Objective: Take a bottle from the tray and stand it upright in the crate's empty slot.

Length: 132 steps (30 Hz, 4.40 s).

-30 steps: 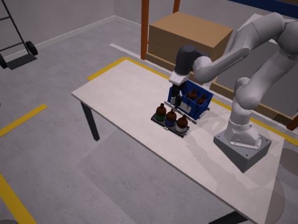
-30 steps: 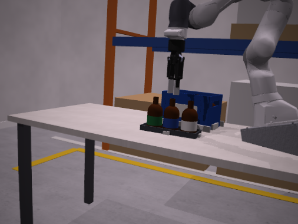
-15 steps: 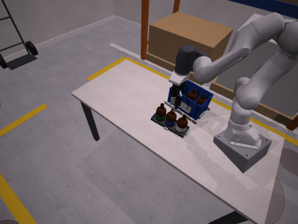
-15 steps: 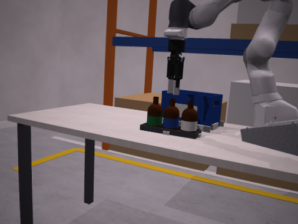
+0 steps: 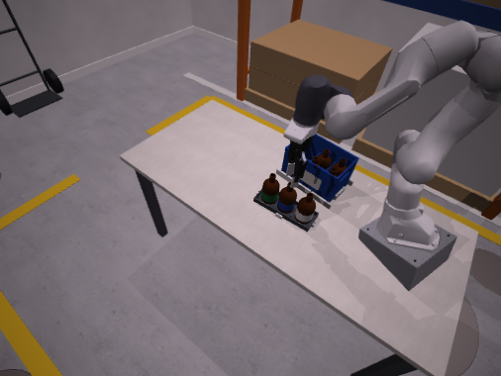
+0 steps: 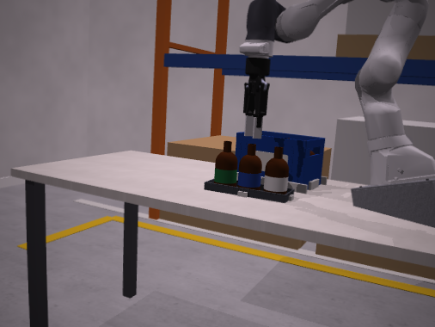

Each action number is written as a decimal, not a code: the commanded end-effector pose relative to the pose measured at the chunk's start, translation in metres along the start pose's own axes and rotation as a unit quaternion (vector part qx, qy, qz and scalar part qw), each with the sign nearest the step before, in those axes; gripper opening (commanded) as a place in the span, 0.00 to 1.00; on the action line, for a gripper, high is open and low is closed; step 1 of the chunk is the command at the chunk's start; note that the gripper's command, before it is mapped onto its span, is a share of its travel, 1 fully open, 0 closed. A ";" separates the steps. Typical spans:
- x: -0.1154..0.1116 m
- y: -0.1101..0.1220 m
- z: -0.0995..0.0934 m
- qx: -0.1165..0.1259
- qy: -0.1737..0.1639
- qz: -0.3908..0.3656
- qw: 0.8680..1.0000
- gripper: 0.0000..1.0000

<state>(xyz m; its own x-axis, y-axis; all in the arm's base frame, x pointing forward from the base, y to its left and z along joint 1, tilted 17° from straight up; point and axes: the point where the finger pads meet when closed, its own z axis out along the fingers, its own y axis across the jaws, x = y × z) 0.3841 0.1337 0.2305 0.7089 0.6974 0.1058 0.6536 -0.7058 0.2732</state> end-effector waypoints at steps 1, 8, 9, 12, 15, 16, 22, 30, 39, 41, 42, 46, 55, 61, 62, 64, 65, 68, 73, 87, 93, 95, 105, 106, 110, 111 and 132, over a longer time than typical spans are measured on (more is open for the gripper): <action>0.000 0.000 0.001 -0.001 -0.001 0.002 1.000 0.38; 0.000 0.000 0.002 -0.001 -0.001 0.002 1.000 0.38; 0.000 0.000 0.002 -0.001 -0.001 0.002 1.000 0.38; 0.000 0.000 0.003 -0.001 -0.001 0.002 1.000 0.38; 0.000 0.000 0.004 -0.001 -0.001 0.002 1.000 0.38; 0.000 0.000 0.005 -0.001 -0.001 0.002 1.000 0.38; 0.000 0.000 0.010 -0.001 -0.001 0.002 1.000 0.38; 0.000 0.000 0.017 -0.001 -0.001 0.002 1.000 0.38; 0.000 0.000 0.029 -0.001 -0.001 0.002 1.000 0.38; 0.000 0.000 0.030 -0.001 -0.001 0.002 1.000 0.38; 0.000 0.000 0.030 -0.001 -0.001 0.002 1.000 0.38; 0.000 0.000 0.035 -0.001 -0.001 0.002 1.000 0.38; 0.000 0.000 0.042 -0.001 -0.001 0.002 1.000 0.38; 0.000 0.000 0.043 -0.001 -0.001 0.002 1.000 0.38; 0.000 0.000 0.044 -0.001 -0.001 0.002 1.000 0.38; 0.000 0.000 0.044 -0.001 -0.001 0.002 1.000 0.38; 0.000 0.000 0.044 -0.001 -0.001 0.002 1.000 0.38; 0.000 0.000 0.044 -0.001 -0.001 0.002 1.000 0.38; 0.000 0.000 0.044 -0.001 -0.001 0.002 1.000 0.38; 0.000 0.000 0.044 -0.001 -0.001 0.002 1.000 0.38; 0.000 0.000 0.044 -0.001 -0.001 0.002 1.000 0.38; 0.000 0.000 0.044 -0.001 -0.001 0.002 1.000 0.38; 0.000 0.000 0.044 -0.001 -0.001 0.002 1.000 0.00; 0.000 0.000 0.044 -0.001 -0.001 0.002 1.000 0.00; 0.000 0.000 0.044 -0.001 -0.001 0.002 1.000 0.00; 0.000 0.000 0.044 -0.001 -0.001 0.002 1.000 0.00; 0.000 0.000 0.044 -0.001 -0.001 0.002 1.000 0.00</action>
<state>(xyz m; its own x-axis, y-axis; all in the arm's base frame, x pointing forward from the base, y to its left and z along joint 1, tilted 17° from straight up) 0.3959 0.1284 0.1898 0.7086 0.6975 0.1067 0.6534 -0.7057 0.2740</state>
